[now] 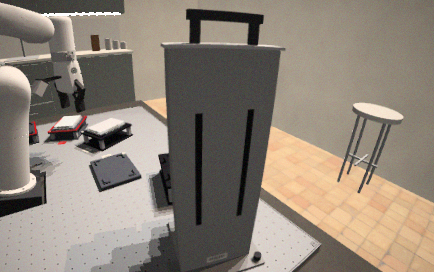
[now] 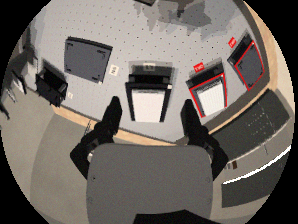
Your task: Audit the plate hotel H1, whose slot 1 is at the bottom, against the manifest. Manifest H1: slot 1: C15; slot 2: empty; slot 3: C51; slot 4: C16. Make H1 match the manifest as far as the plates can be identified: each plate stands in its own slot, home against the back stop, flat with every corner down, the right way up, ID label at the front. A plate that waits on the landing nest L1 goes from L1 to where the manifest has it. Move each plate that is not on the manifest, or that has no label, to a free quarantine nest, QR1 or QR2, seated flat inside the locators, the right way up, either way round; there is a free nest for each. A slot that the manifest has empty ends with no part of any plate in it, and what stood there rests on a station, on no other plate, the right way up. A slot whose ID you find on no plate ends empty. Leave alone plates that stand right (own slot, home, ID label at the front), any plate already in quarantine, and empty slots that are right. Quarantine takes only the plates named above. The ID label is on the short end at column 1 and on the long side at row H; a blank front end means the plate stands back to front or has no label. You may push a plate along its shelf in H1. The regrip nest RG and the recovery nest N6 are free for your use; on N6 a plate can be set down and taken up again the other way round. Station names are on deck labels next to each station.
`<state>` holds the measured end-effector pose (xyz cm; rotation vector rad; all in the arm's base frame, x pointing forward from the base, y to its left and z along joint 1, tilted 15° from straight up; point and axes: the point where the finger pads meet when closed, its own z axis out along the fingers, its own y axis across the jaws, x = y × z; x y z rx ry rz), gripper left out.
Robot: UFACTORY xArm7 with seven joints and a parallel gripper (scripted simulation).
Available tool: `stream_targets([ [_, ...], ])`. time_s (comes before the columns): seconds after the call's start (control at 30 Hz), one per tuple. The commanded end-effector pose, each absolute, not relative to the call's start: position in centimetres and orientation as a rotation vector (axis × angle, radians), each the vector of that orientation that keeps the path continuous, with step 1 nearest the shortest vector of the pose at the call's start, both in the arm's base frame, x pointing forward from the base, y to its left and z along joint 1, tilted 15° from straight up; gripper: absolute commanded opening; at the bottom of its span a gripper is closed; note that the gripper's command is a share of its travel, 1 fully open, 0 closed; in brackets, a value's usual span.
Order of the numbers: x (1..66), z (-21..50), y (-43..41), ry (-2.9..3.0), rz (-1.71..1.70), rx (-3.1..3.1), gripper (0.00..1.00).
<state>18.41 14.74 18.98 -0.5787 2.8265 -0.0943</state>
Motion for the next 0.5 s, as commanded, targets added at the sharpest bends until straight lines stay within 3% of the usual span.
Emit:
stream_targets([
  [0.0,18.6,18.5,14.8,2.825,-0.093,-0.58,1.0],
  [0.47,19.1,16.7,14.8,2.825,-0.092,-0.58,1.0],
])
